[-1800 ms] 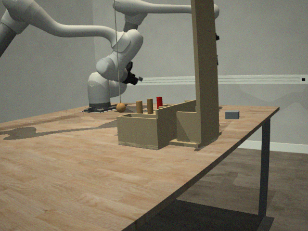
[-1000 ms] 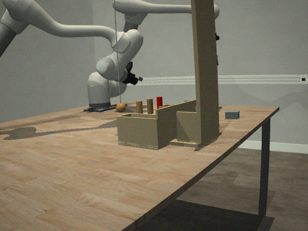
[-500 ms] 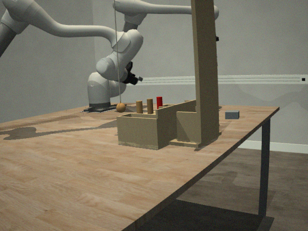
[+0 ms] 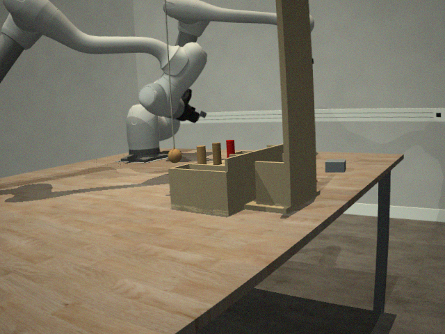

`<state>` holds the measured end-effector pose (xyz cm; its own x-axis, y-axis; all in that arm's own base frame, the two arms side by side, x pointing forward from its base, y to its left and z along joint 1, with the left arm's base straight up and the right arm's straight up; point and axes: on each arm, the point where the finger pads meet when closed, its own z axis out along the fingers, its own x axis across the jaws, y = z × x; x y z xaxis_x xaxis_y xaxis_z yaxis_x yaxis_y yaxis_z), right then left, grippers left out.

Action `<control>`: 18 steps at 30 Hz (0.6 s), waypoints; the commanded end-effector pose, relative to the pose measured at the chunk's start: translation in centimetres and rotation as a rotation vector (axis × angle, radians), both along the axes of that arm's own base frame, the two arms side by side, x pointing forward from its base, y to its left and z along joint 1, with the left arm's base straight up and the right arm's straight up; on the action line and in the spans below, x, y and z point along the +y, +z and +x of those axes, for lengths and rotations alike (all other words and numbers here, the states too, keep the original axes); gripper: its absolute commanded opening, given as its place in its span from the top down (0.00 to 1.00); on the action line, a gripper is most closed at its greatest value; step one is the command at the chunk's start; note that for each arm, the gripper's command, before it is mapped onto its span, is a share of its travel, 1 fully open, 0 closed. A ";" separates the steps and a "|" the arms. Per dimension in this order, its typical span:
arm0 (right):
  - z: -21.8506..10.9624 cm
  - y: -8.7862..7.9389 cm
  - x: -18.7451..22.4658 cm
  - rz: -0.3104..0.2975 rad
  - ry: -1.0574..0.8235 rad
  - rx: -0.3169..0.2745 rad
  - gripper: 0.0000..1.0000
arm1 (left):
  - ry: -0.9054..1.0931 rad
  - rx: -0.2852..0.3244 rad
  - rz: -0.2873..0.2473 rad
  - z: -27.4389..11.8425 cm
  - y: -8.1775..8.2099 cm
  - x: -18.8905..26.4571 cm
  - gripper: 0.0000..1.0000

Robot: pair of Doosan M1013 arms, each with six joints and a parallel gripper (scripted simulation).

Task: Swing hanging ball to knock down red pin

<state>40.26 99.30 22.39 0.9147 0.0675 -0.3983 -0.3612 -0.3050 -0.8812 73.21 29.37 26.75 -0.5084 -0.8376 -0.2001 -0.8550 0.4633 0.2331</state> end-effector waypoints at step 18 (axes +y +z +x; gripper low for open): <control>0.0 0.2 0.0 0.002 0.000 -0.001 0.00 | -0.108 0.157 -0.119 -11.0 -3.2 8.7 0.00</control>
